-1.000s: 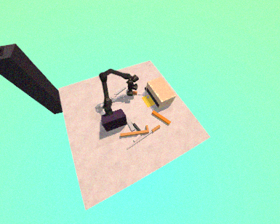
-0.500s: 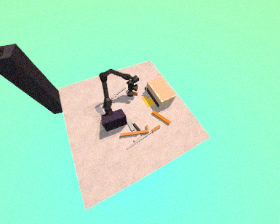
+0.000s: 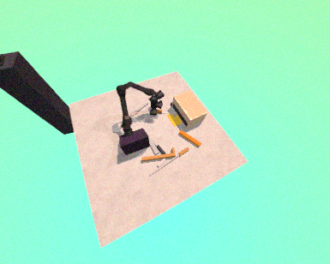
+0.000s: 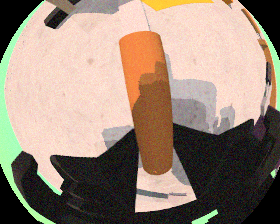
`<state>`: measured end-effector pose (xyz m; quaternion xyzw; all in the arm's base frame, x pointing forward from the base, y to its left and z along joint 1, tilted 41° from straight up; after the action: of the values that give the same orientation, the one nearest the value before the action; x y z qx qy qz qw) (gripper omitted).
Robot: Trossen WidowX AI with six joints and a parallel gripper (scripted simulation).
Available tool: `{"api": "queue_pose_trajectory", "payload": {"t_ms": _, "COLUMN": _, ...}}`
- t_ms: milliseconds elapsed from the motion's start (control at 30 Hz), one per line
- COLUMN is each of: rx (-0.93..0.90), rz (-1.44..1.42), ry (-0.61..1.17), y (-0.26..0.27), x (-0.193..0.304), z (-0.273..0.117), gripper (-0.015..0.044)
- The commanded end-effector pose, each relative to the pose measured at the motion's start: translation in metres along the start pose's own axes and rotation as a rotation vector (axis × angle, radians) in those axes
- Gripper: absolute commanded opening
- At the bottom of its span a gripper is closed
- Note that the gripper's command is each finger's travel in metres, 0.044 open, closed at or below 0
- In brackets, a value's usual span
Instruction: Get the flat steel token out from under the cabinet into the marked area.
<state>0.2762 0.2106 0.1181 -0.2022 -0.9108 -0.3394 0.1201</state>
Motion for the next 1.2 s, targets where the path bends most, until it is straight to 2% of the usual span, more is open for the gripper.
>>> {"api": "queue_pose_trajectory", "payload": {"t_ms": 0, "rx": 0.008, "rz": 0.005, "ry": -0.003, "y": -0.008, "x": -0.001, "z": 0.001, "gripper": 0.0}}
{"api": "queue_pose_trajectory", "payload": {"t_ms": 1167, "rx": 0.009, "rz": 0.006, "ry": -0.002, "y": -0.014, "x": 0.03, "z": 0.001, "gripper": 0.0}}
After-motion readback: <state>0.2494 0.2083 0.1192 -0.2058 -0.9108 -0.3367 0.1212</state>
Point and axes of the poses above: the point midway between the two fingers, 35 mm back from their tips, its own z axis out along the fingers, its own y axis across the jaws, x = y × z, the point moved 2 cm from there along -z, back along the fingers, and after that the axes turned 9 degrees about z, right-handed, at the moved point
